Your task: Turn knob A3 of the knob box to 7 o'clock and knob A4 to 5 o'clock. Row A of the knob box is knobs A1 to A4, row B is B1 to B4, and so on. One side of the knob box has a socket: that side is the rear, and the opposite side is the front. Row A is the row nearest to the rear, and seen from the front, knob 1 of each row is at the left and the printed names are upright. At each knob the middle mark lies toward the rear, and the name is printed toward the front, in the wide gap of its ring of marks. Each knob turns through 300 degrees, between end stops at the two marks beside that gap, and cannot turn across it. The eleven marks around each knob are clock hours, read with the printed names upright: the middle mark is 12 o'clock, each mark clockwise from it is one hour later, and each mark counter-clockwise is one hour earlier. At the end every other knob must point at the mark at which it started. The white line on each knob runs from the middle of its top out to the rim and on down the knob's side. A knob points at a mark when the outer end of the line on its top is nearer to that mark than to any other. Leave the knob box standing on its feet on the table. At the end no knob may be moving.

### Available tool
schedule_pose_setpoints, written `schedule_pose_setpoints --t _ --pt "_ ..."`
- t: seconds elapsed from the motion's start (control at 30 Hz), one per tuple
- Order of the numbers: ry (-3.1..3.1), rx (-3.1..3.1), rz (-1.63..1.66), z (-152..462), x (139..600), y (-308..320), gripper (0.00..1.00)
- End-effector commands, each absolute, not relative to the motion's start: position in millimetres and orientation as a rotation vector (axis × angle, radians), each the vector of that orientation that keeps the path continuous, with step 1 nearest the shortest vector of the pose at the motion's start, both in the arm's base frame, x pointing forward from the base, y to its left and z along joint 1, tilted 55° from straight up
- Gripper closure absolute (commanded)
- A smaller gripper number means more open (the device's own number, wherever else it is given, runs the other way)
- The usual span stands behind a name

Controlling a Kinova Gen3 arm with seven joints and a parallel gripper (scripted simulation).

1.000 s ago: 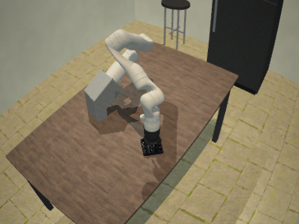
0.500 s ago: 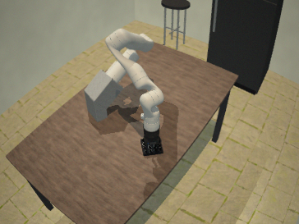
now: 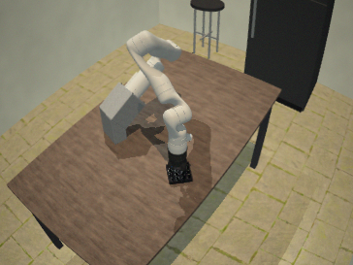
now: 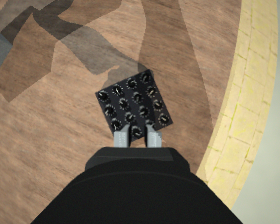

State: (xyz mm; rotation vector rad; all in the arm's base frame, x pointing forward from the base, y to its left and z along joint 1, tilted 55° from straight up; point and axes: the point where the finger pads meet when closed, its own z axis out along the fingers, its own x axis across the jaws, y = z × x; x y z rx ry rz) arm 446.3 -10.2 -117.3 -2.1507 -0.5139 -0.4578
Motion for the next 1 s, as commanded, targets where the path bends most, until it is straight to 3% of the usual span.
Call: schedule_pose_setpoints --t 0.0,0.97 --pt "-0.447 -2.169 -0.423 -115.6 446.5 -13.8 0.54" --pt "0.555 -2.111 0.096 -113.2 446.5 -25.8 0.54"
